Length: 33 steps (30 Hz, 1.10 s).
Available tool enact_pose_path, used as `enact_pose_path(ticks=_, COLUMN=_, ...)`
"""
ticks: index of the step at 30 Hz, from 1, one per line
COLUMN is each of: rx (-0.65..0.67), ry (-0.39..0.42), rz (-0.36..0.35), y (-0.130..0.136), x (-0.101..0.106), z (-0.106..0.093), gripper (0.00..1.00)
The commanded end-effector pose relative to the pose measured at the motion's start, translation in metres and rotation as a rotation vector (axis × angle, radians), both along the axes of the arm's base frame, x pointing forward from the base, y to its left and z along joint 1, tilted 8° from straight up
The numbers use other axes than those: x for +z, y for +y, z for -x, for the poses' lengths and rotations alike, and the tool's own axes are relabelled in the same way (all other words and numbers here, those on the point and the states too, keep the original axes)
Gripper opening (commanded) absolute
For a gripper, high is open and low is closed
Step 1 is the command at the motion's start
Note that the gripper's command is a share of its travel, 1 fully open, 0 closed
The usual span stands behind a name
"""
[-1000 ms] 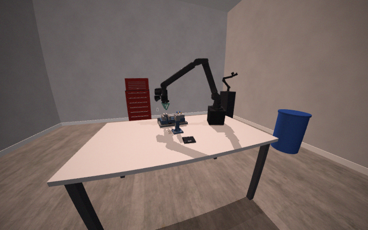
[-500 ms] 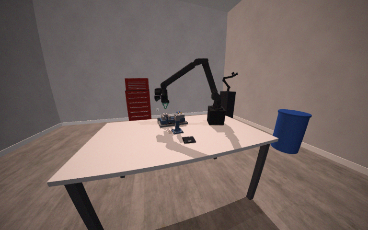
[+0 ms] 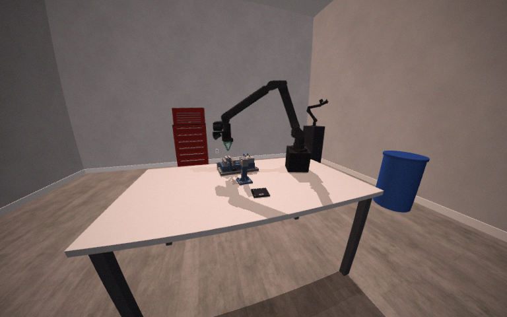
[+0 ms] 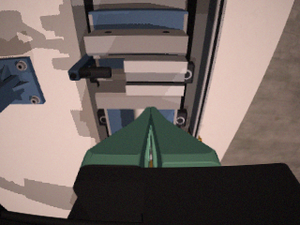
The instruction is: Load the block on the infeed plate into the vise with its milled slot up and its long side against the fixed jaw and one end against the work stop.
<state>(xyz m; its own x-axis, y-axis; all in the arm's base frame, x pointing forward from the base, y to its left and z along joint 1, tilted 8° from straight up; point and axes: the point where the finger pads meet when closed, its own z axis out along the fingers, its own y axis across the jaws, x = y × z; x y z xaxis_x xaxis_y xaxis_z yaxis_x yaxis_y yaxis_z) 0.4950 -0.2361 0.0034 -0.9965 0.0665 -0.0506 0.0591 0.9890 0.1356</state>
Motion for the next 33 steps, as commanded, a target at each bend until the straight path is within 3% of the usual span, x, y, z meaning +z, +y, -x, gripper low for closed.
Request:
enact_pose_path(ticks=1, rx=-0.01, ry=-0.068, rz=0.035, y=-0.023, x=0.031, z=-0.021, gripper=0.0)
enact_pose_path(ticks=10, rx=-0.01, ry=-0.068, rz=0.035, y=-0.023, x=0.031, z=-0.021, gripper=0.0)
enact_pose_path(ticks=12, rx=-0.006, ry=-0.041, rz=0.02, y=-0.024, x=0.016, z=-0.018, gripper=0.0)
enact_pose_path(ticks=18, rx=-0.014, ry=-0.037, rz=0.019, y=-0.063, x=0.009, z=-0.011, gripper=0.0)
enact_pose_path(ticks=22, rx=-0.014, ry=-0.037, rz=0.019, y=-0.063, x=0.009, z=-0.011, gripper=0.0)
enact_pose_path(ticks=23, rx=0.013, ry=-0.076, rz=0.043, y=-0.052, x=0.034, z=-0.023, gripper=0.0)
enact_pose_path(ticks=28, rx=0.013, ry=-0.082, rz=0.047, y=-0.053, x=0.034, z=-0.025, gripper=0.0)
enact_pose_path(ticks=31, rx=-0.002, ry=-0.054, rz=0.03, y=-0.057, x=0.016, z=-0.019, gripper=0.0)
enact_pose_path(ticks=33, rx=-0.007, ry=-0.057, rz=0.032, y=-0.059, x=0.018, z=-0.018, gripper=0.0)
